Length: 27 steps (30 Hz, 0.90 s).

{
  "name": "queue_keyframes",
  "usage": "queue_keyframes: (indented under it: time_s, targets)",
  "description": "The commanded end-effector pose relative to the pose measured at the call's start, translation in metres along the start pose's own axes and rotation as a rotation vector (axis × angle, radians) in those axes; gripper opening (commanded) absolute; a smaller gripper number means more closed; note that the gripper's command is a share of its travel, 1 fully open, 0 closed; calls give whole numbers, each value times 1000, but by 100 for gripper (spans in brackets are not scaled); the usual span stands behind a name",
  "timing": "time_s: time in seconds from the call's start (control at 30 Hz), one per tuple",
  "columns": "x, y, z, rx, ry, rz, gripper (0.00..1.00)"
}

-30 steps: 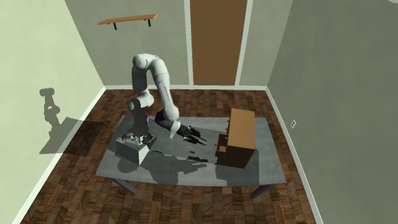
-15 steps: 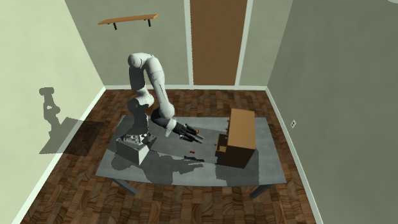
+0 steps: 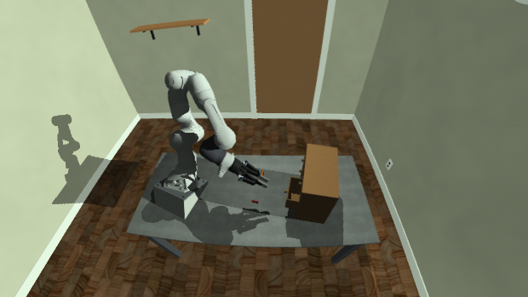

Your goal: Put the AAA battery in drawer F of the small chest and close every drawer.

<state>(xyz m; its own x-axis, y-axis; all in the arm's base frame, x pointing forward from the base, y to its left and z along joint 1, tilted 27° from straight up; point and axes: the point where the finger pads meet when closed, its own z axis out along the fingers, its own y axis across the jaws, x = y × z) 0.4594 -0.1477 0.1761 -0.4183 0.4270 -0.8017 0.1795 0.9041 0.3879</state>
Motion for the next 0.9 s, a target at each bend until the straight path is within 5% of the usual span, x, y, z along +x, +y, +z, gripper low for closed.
queue_keyframes:
  time_s: [0.0,0.87]
  targets:
    - [8,-7,-13,8,127,85,20]
    - [-3,-7,-73,-7,488,17,20]
